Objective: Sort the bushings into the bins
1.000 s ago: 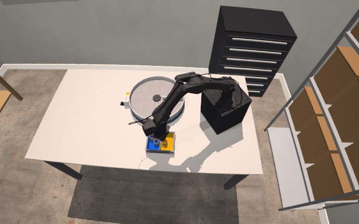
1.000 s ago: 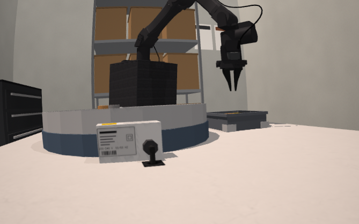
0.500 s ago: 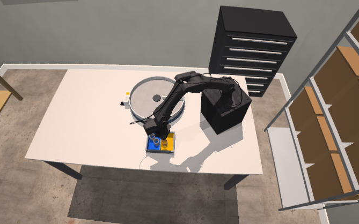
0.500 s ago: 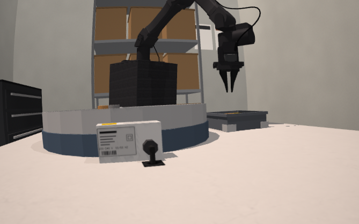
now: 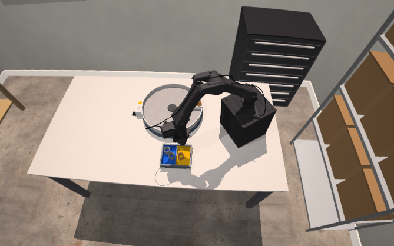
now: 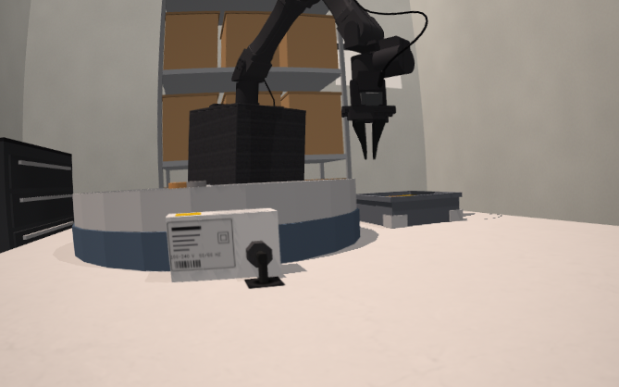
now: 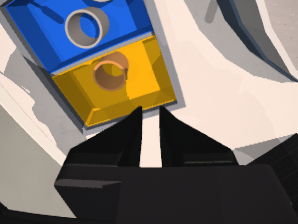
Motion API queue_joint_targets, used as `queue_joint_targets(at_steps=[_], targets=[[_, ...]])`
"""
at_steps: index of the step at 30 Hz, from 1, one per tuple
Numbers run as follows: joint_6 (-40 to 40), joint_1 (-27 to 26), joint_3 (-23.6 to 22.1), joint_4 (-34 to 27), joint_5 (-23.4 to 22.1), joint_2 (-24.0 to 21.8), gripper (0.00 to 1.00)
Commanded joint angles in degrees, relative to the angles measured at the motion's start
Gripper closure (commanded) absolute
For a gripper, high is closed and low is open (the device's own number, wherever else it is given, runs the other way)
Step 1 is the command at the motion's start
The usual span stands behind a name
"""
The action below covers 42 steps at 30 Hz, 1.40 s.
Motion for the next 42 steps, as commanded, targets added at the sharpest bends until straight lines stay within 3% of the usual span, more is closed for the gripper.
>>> queue_joint_targets(at_steps=[1,8,17,19,27,34,36,42], targets=[[-4.3,-2.0,-2.7,2.5,-0.3,-2.4,0.86],[-13.8,-8.0,-11.3,7.0,-0.6,-6.1,0.86],[-34.6,-21.9,-22.7,13.3,-1.1,-10.6,0.86],[-34.6,-21.9,-22.7,13.3,-1.1,-10.6,0.86],[-53.9,-35.2,-27.0,16.4,-2.6,-10.8,0.86],[-68.6,-45.6,-24.4,15.6,-3.6,-8.9,0.86],[-68.6,-45.6,-24.4,15.6,-3.6,-8.9,0.86],[-78.7,-52.4,-22.2,14.3,-4.4,-7.4,0.86]])
